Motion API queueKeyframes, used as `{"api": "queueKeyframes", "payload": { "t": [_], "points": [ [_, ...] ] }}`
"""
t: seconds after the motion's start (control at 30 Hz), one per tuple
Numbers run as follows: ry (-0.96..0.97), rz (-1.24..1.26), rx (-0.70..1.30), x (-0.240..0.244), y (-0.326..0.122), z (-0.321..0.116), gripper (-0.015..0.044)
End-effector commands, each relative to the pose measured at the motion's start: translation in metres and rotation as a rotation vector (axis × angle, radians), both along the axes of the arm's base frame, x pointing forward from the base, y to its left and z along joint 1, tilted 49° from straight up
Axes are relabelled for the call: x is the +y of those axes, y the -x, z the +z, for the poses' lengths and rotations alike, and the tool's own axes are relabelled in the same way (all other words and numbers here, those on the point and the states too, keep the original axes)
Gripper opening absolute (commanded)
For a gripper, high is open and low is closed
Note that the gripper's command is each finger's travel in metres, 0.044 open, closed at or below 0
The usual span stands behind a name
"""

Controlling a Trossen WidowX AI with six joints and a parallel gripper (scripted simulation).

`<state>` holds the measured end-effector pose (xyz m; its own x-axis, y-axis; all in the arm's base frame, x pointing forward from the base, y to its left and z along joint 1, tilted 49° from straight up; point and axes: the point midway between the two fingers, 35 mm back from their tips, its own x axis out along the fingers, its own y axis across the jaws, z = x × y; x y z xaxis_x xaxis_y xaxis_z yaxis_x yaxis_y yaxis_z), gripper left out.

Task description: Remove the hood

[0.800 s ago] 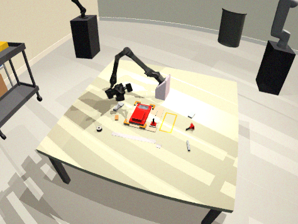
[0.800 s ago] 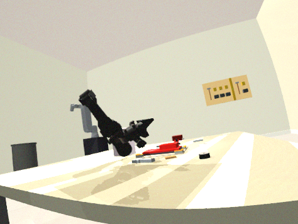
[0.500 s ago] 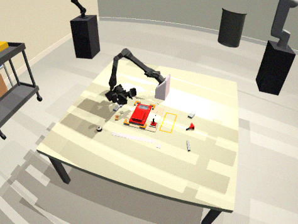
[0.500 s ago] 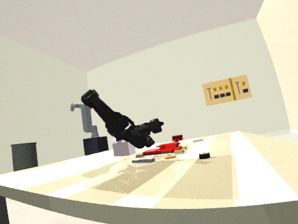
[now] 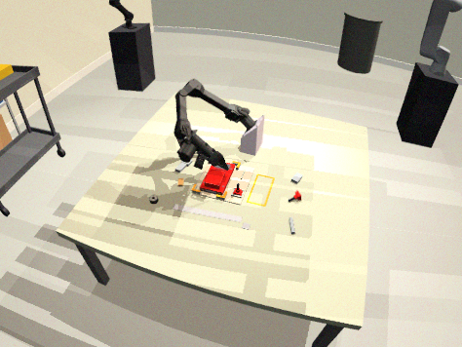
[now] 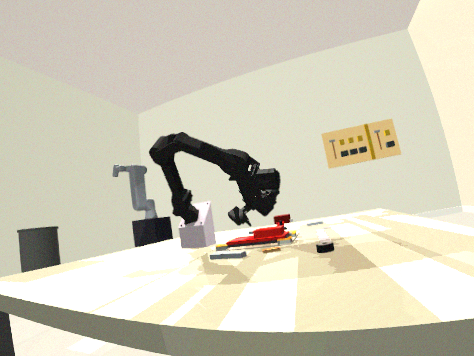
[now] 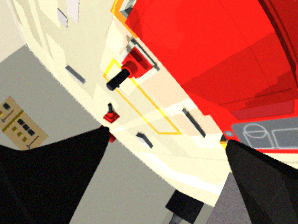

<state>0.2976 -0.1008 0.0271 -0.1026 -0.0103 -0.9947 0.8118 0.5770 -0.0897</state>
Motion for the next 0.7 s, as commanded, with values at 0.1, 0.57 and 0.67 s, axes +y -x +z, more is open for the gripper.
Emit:
{"api": "queueKeyframes", "payload": {
  "t": [0.1, 0.57, 0.67],
  "points": [
    [0.431, 0.542, 0.261, 0.001, -0.016, 0.010, 0.0440],
    [0.666, 0.817, 0.400, 0.009, -0.035, 0.027, 0.0440],
    [0.666, 0.817, 0.399, 0.008, -0.035, 0.026, 0.0440]
  ]
}}
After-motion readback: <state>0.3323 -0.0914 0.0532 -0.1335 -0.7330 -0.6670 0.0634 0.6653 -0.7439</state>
